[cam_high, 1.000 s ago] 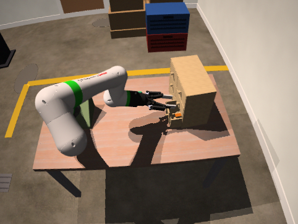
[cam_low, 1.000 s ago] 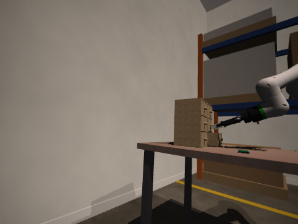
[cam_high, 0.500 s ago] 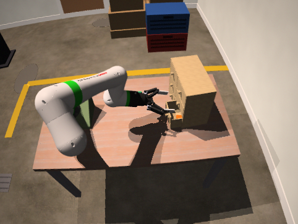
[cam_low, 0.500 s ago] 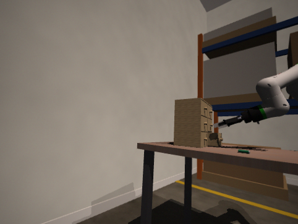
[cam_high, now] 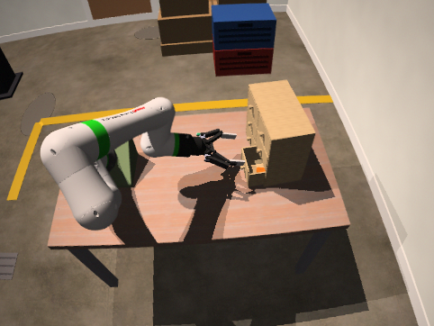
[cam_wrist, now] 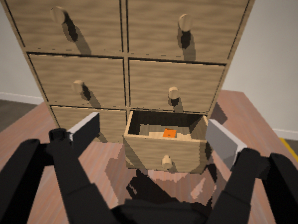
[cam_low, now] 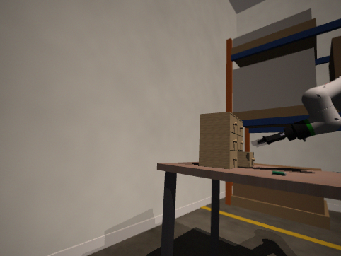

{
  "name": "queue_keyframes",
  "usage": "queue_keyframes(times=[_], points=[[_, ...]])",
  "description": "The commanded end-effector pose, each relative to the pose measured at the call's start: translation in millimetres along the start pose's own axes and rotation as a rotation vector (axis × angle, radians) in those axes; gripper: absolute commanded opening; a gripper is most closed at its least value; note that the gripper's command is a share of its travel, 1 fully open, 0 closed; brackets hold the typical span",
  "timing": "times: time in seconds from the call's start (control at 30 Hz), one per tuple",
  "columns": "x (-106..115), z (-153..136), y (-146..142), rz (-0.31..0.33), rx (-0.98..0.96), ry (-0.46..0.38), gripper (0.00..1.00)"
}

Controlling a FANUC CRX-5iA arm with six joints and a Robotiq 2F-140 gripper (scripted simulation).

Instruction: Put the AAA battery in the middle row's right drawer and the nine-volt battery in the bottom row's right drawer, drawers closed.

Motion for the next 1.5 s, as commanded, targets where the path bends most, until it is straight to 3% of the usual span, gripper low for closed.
queue_keyframes(times=[0.0,0.37,0.7,1.27,1.47], points=[[25,-6,-1,0.0,0.0,0.0,1.0],[90,-26,-3,0.0,0.0,0.0,1.0],[118,-34,-4,0.0,0.0,0.0,1.0],[130,-38,-5,0.0,0.0,-0.001,1.0],[130,-40,-3,-0.002,0.004,-0.073,1.0]])
Point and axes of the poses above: the point where the finger pads meet when closed, its own x axis back along the fingers, its own y axis across the jaws, z = x × y, the point moved 3 cm from there along x, back along the fingers, and after that the axes turned 7 degrees about x, right-handed, at the moved point
